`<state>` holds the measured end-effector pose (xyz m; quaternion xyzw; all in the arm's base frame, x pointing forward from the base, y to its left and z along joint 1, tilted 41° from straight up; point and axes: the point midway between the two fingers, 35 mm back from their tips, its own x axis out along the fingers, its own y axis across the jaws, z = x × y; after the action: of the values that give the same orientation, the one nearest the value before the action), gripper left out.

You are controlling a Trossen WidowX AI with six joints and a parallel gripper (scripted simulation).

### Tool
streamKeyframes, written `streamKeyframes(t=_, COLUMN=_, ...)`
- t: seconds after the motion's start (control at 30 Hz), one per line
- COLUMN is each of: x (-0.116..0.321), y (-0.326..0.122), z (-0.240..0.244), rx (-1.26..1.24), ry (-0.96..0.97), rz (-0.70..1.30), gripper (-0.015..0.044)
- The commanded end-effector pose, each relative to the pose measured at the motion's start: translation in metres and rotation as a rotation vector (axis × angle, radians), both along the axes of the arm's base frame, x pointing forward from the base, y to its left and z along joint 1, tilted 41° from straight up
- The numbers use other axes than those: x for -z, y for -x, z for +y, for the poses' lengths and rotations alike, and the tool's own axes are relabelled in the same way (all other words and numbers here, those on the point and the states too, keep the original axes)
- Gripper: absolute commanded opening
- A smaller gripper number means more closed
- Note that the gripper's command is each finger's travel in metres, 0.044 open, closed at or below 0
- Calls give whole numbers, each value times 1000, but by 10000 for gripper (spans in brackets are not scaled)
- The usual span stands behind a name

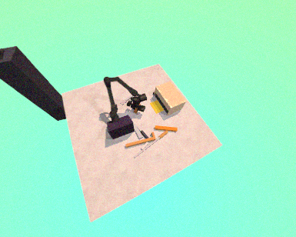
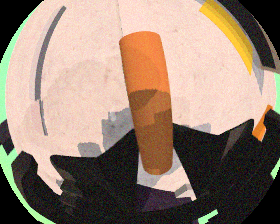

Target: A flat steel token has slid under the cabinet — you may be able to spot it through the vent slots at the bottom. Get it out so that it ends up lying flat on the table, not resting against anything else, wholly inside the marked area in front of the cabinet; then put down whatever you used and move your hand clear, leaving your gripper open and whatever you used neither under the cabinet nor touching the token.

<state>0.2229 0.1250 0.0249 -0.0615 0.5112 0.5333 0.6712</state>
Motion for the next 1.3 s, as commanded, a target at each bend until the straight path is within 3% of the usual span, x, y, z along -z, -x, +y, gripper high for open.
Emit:
streamKeyframes(t=0.0, x=2, y=-5, z=-4, rx=6, ry=0, rz=-2, gripper=0)
streamKeyframes(t=1.27, x=27, y=-20, z=-31, rx=6, ry=2, rz=-4, gripper=0)
